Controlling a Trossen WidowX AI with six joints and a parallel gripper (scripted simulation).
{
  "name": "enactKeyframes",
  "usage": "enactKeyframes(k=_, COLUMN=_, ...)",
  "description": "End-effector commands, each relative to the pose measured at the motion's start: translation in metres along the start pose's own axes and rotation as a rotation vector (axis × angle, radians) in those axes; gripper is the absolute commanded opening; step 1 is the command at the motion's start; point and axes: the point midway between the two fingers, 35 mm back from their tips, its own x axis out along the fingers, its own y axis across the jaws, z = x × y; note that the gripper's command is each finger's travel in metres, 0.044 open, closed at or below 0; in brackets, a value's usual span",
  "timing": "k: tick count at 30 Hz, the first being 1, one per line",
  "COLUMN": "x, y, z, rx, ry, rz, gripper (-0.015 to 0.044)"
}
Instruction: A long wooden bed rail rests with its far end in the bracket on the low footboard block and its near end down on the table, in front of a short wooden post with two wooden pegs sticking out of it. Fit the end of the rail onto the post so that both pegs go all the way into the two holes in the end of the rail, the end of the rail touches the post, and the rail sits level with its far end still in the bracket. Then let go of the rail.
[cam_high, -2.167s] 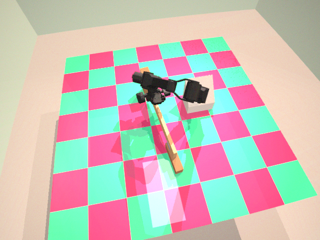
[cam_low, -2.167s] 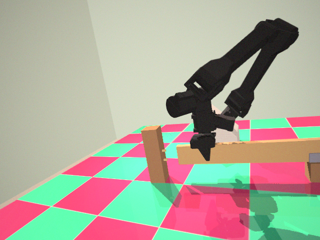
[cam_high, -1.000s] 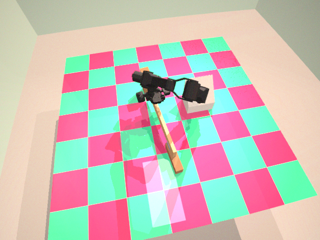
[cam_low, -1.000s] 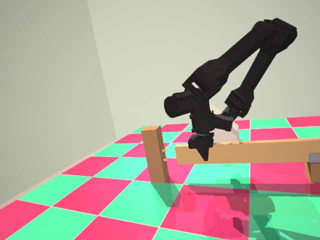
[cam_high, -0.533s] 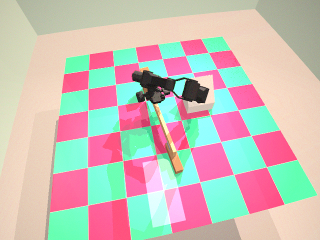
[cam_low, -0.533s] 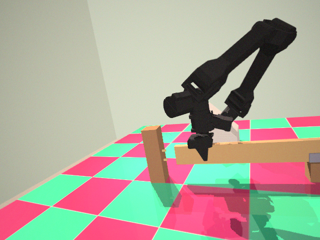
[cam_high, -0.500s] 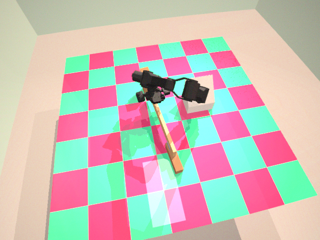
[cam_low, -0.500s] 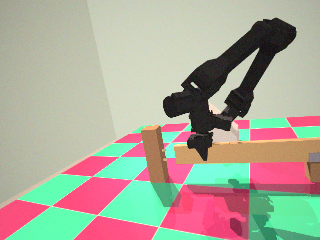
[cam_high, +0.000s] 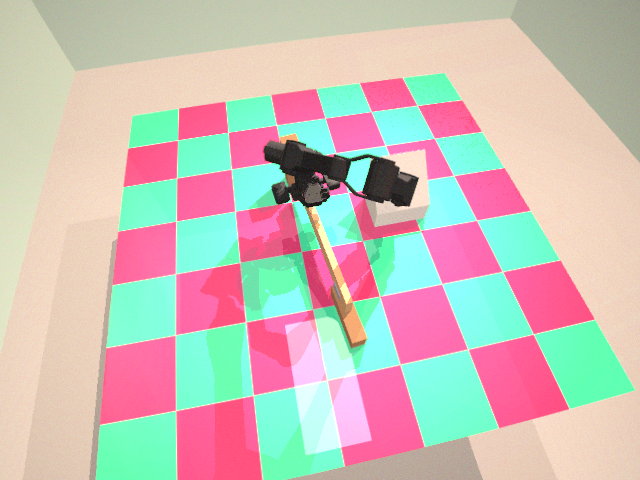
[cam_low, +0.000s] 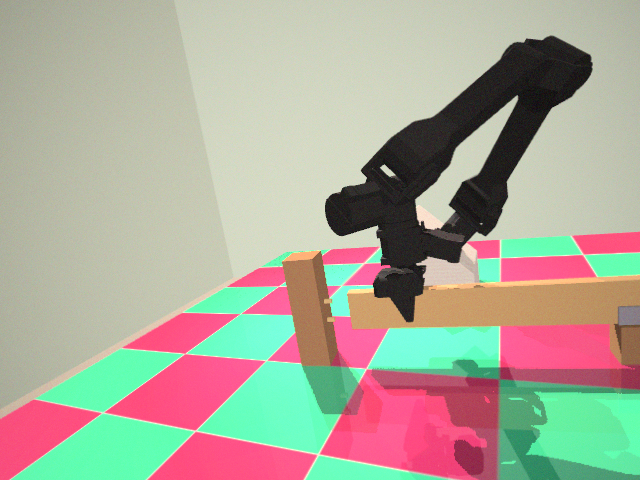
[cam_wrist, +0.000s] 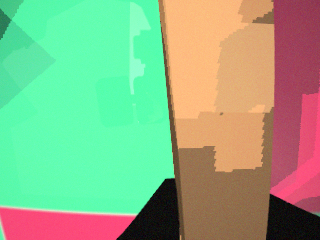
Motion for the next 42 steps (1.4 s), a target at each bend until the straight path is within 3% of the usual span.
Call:
enactKeyframes(k=1, x=-0.0019, y=-0.0005, z=-0.0028, rx=-0.001, ry=0.007, rz=-0.005, gripper=0.0000)
enactKeyframes(k=42, x=-0.0021, y=-0.0005, z=-0.0079, rx=-0.001, ry=0.008, rz=-0.005, gripper=0.0000)
